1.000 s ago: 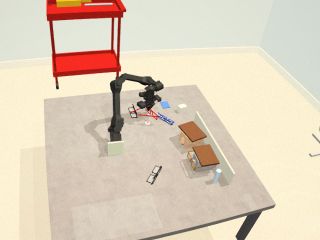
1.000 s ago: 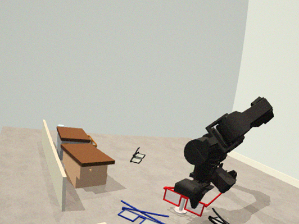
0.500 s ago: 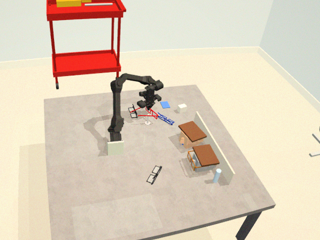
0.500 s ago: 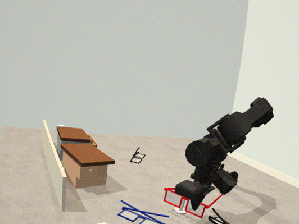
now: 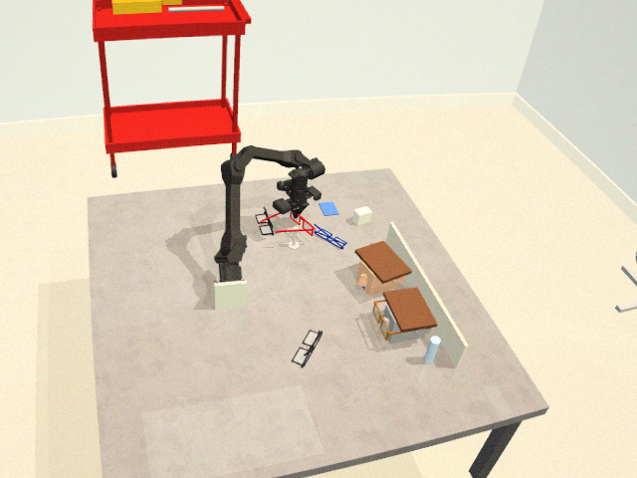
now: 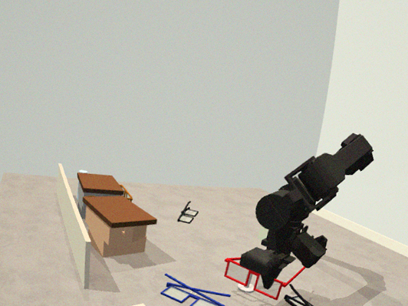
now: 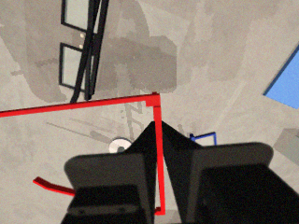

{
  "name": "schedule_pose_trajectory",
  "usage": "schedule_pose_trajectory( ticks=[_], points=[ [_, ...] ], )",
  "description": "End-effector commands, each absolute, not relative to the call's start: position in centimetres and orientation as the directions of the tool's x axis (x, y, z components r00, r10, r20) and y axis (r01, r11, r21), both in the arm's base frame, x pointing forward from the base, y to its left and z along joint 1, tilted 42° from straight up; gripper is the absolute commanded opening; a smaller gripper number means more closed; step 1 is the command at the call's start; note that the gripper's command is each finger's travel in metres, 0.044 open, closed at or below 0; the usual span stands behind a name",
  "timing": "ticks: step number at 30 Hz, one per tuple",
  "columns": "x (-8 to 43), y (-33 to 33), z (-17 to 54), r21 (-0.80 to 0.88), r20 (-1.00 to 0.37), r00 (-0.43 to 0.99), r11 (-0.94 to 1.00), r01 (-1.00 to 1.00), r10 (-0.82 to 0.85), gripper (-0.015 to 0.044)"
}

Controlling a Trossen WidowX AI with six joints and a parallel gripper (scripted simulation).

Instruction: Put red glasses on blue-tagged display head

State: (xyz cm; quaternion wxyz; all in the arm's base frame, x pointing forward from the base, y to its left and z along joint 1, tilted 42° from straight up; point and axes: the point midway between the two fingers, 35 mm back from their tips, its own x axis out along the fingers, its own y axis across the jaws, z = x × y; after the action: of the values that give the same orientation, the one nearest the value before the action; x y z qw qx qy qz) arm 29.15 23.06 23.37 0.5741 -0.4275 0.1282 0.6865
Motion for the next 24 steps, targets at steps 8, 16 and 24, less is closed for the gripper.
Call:
schedule_pose_trajectory(
  ticks=[8,16,24],
  points=[
    [29.3,23.6,24.0,-0.319,-0.733,0.029,-0.305,-0.897,0.68,0.0],
    [29.3,23.9,24.3,-0.319,-0.733,0.029,-0.305,-0.897,0.68,0.0],
    [29.3,24.3,24.7,-0.32,-0.732,0.03,-0.305,-0.897,0.68,0.0]
  ],
)
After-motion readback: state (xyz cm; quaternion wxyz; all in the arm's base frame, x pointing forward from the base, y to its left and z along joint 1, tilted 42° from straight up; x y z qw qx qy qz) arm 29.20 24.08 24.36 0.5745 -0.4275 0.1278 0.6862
